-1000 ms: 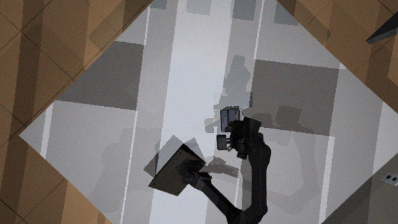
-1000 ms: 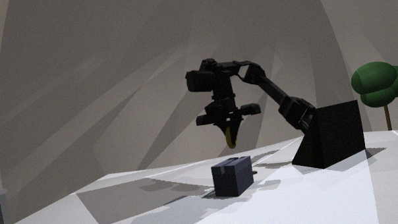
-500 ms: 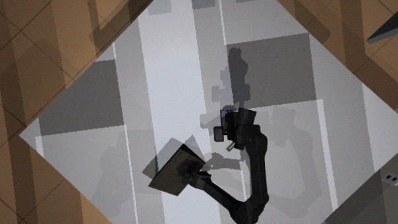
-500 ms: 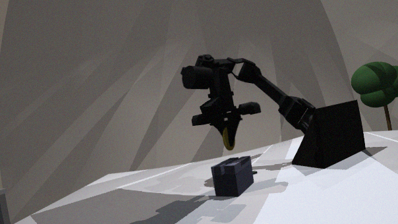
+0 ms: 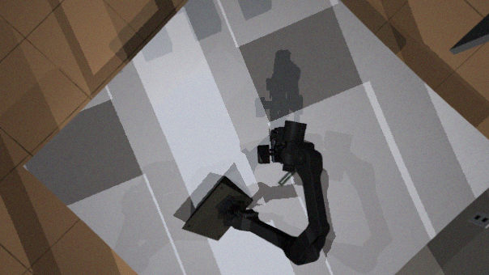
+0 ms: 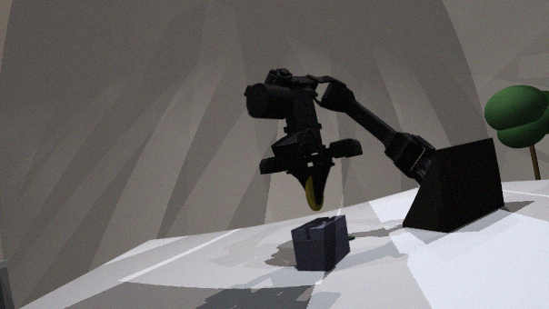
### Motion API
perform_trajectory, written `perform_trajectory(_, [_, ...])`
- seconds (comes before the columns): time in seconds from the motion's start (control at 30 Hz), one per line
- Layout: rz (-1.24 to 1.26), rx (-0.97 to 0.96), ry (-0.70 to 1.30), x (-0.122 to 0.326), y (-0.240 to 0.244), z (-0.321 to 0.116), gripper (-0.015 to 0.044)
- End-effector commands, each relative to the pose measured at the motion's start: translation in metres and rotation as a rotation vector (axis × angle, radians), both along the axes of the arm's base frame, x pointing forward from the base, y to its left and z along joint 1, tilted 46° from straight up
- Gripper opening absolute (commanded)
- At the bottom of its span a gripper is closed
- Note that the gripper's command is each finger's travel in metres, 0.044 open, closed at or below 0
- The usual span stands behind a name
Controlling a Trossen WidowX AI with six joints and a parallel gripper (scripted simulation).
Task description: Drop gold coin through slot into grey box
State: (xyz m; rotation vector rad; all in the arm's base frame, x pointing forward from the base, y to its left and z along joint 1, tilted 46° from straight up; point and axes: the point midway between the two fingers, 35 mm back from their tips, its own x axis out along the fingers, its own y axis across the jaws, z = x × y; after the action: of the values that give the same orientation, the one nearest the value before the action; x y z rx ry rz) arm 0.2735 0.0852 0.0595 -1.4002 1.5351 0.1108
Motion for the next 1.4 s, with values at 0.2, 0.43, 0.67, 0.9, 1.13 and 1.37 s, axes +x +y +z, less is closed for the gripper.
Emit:
perform_trajectory(0.2, [0.0,0.0,0.0,0.0003,0.0015,-0.0016,0.0])
perform_trajectory(0.43, [0.0,0.0,0.0,0.0004,0.0016,-0.0017,0.0])
perform_trajectory(0.67, [-0.004,0.001,-0.004,0.0022,0.0055,-0.0051,0.0])
perform_trajectory(0.9, [-0.012,0.004,-0.012,0.0033,0.009,-0.0076,0.0])
perform_trajectory(1.13, [-0.005,-0.001,-0.007,0.0026,0.0071,-0.0066,0.0])
perform_trajectory(1.37, [-0.005,-0.002,-0.007,0.0025,0.0062,-0.0075,0.0])
